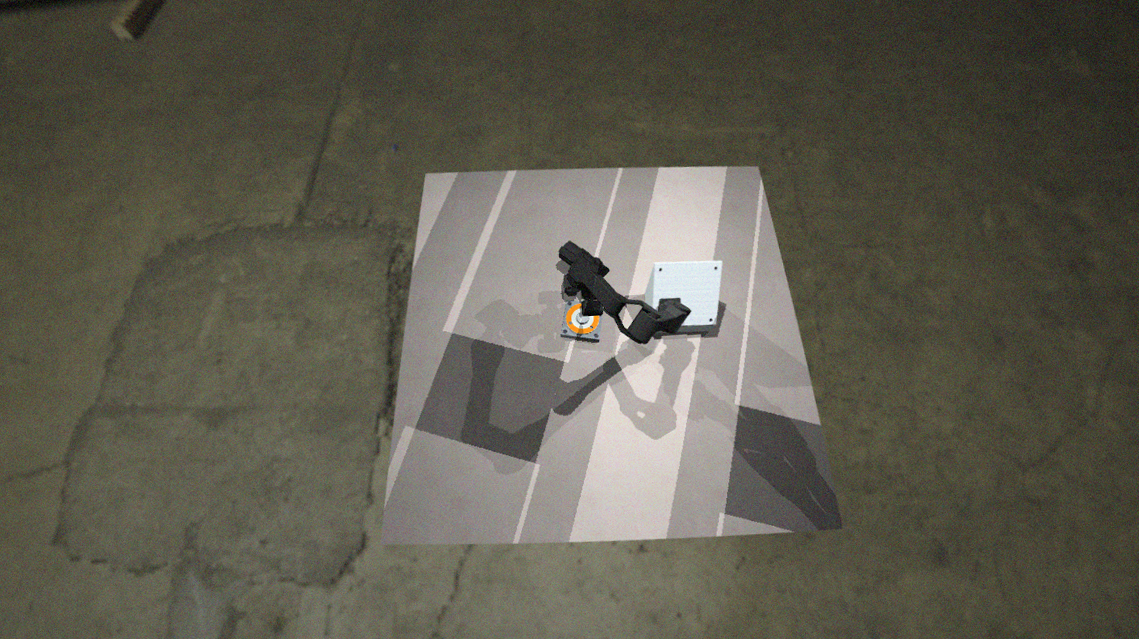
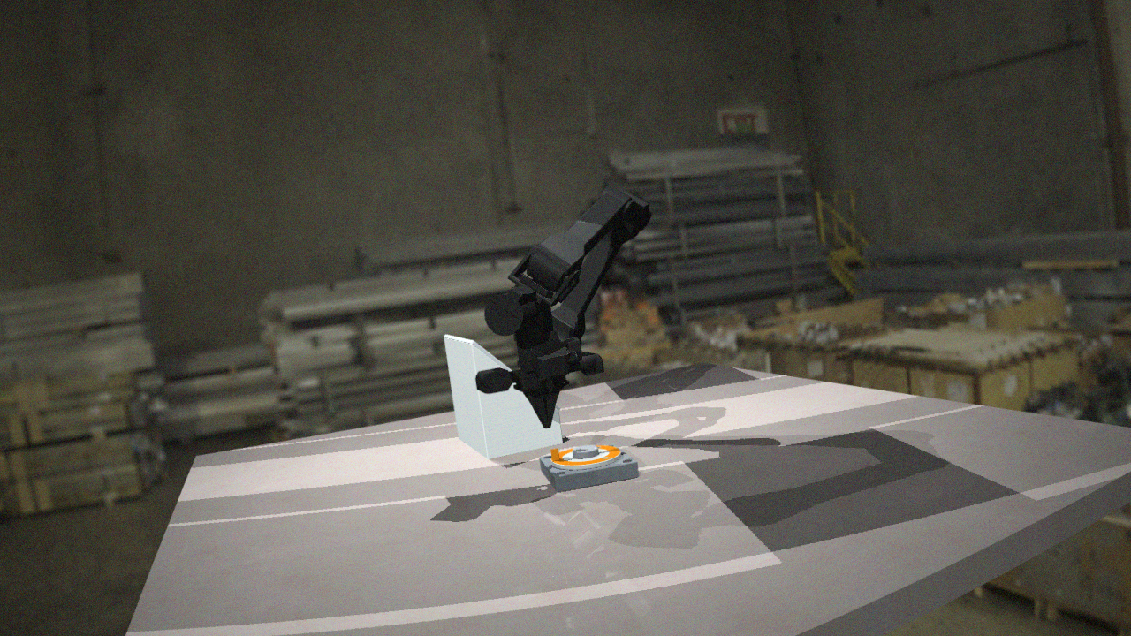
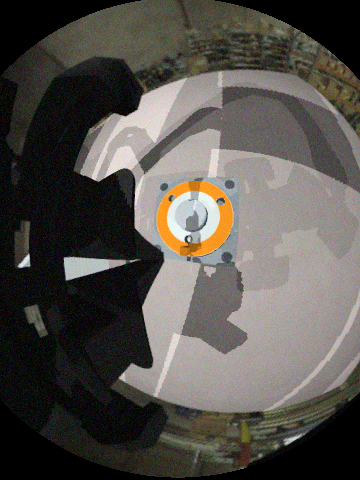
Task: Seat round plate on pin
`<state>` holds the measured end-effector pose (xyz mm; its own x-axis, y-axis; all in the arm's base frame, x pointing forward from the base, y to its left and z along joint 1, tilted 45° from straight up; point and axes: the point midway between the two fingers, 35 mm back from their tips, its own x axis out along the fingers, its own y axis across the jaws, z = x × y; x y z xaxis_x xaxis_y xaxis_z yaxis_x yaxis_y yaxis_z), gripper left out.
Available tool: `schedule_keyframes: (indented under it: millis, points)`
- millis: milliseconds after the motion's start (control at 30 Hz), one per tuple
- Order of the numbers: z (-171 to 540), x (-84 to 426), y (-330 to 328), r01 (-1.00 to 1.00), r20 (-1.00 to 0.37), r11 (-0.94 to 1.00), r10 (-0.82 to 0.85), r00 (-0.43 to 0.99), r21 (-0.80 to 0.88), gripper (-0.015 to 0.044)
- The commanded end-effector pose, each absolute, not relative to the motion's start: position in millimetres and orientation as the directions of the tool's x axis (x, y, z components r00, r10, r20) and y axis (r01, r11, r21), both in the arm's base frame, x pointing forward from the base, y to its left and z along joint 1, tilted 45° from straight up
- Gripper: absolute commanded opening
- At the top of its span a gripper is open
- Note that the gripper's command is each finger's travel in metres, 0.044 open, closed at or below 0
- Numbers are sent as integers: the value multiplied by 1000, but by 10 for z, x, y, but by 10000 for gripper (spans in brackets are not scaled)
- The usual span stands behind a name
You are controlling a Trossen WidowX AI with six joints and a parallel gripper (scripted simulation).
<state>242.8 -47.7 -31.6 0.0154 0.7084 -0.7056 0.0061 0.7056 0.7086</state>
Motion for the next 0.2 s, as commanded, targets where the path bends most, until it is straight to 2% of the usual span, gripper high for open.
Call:
schedule_keyframes:
  millis: [0,167]
  points:
    - [-322,2430,-477,11,-705,705,709,17,709,0]
    - [-322,2430,-477,11,-705,705,709,17,709,0]
